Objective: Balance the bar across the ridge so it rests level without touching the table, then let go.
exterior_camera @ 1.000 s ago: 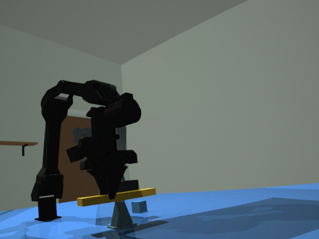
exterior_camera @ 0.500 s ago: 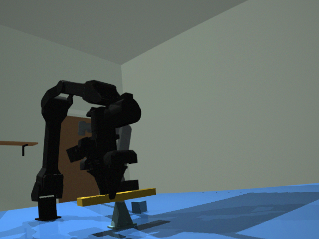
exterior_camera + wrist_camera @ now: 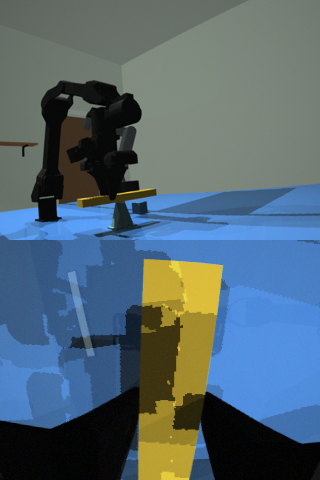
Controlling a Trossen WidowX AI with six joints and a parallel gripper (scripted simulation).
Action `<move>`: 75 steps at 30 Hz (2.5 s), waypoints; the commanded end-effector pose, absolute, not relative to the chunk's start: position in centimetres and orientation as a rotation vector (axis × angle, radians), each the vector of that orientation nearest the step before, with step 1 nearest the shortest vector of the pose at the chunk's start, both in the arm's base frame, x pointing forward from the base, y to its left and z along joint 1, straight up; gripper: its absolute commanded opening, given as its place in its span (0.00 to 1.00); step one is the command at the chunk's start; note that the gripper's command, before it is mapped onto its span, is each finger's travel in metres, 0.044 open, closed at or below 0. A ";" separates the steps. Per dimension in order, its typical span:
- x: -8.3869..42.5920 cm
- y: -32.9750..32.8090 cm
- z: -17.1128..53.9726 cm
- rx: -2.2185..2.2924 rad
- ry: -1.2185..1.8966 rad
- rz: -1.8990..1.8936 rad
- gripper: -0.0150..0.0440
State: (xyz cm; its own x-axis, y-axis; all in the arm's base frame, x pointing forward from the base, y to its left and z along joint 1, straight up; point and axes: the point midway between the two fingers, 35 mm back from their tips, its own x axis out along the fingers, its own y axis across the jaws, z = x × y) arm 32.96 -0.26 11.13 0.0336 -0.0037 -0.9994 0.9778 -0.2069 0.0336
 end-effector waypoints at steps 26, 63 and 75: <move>33.0 -0.3 11.1 1.376 1.078 -1.335 0.55; 33.1 -0.3 18.4 1.377 1.078 -1.335 1.00; 32.6 -0.3 21.1 1.376 1.078 -1.335 1.00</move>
